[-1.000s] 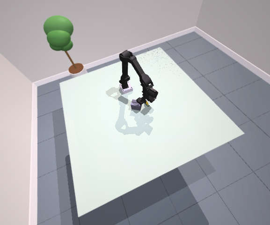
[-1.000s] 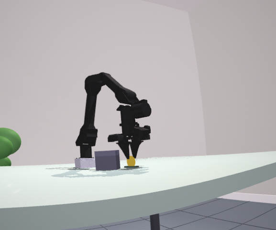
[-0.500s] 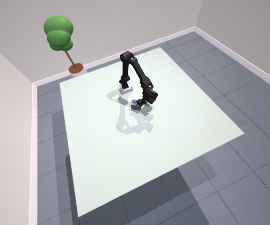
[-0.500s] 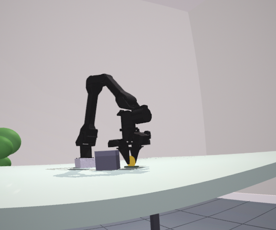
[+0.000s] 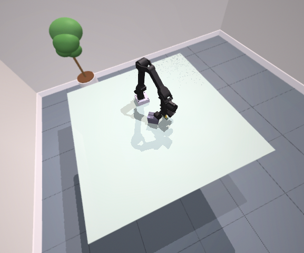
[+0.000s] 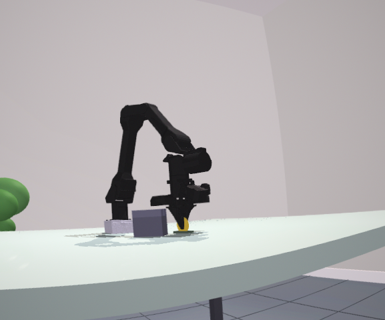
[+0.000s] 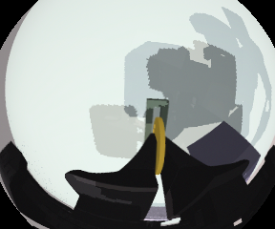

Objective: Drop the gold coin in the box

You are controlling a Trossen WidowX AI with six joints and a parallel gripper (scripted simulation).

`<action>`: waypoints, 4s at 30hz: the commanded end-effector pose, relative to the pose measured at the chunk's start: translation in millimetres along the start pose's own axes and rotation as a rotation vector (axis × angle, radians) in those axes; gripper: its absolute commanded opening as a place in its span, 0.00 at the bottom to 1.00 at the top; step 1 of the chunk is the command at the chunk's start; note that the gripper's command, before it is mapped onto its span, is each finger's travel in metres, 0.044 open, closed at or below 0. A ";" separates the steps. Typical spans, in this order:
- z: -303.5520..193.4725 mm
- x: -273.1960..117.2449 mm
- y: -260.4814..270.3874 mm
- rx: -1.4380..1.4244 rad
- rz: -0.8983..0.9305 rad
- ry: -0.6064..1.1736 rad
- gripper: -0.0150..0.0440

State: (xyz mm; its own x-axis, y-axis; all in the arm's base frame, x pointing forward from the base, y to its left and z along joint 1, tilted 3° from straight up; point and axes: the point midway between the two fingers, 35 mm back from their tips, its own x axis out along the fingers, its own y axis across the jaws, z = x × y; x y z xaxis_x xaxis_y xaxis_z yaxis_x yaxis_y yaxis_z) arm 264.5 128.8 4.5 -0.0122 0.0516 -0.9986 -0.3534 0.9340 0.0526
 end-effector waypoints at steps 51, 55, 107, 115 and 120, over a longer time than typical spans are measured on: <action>-3.3 -94.7 3.7 -0.292 0.001 0.003 0.25; -4.9 -95.1 5.2 -0.421 0.002 0.003 0.25; -34.8 -95.9 -87.7 -0.627 -0.005 0.008 0.25; -33.9 -94.6 -86.8 -0.621 0.002 0.012 0.25; -33.9 -94.6 -86.8 -0.621 0.002 0.012 0.25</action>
State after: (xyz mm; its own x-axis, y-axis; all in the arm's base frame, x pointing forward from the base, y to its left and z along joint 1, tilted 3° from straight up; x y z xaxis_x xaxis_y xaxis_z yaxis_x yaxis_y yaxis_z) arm 264.4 30.7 94.4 -0.0216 0.0462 -0.9987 -0.8340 0.5501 0.0435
